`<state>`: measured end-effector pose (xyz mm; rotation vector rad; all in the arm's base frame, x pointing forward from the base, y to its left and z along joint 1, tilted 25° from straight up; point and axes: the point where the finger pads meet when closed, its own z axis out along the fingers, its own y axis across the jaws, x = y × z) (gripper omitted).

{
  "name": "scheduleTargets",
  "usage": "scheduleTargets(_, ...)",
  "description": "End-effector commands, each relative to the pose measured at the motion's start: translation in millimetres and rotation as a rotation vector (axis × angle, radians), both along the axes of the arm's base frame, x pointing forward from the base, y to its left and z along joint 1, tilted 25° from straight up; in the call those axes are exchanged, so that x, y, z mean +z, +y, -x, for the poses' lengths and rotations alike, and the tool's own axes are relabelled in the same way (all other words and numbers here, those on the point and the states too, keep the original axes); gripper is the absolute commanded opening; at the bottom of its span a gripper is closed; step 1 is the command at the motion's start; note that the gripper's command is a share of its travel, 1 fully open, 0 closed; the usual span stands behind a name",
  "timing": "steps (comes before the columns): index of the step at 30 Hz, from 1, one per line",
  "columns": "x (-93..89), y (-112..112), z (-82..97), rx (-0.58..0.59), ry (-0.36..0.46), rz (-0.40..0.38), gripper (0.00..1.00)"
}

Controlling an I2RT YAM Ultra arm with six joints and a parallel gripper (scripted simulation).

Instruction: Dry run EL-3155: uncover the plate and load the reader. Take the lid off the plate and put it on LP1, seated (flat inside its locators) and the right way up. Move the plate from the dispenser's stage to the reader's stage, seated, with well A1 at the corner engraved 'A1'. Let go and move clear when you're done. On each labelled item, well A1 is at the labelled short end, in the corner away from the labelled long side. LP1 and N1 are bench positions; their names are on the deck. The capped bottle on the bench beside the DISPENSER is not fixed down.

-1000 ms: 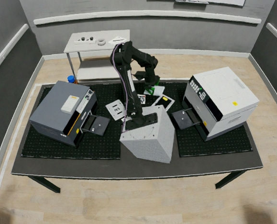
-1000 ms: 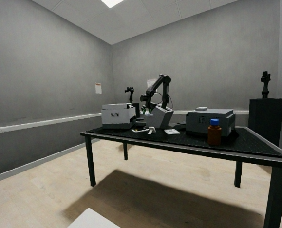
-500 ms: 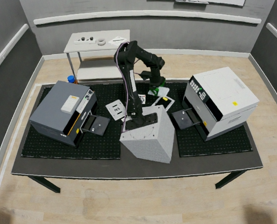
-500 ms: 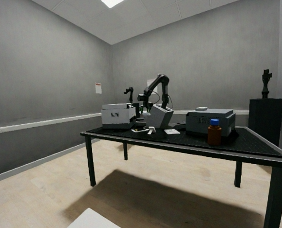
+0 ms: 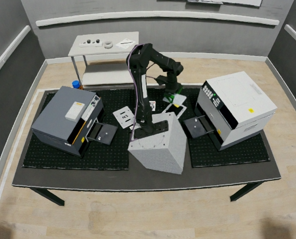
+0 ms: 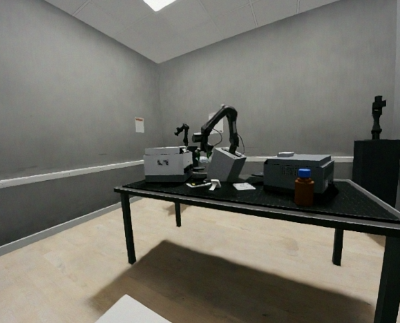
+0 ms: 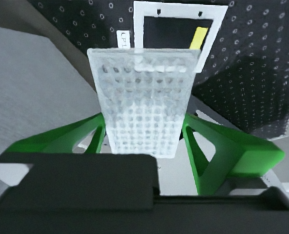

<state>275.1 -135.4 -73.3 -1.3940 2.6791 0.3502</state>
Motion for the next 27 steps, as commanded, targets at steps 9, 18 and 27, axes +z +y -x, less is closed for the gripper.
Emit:
scheduleTargets(9,-6.2,-30.8,14.6,-0.090,0.016,-0.025,0.86)
scheduleTargets(18,-12.0,-46.2,27.7,-0.133,0.034,-0.028,0.86)
scheduleTargets(27,-18.6,-61.9,43.7,-0.211,0.046,-0.054,0.86)
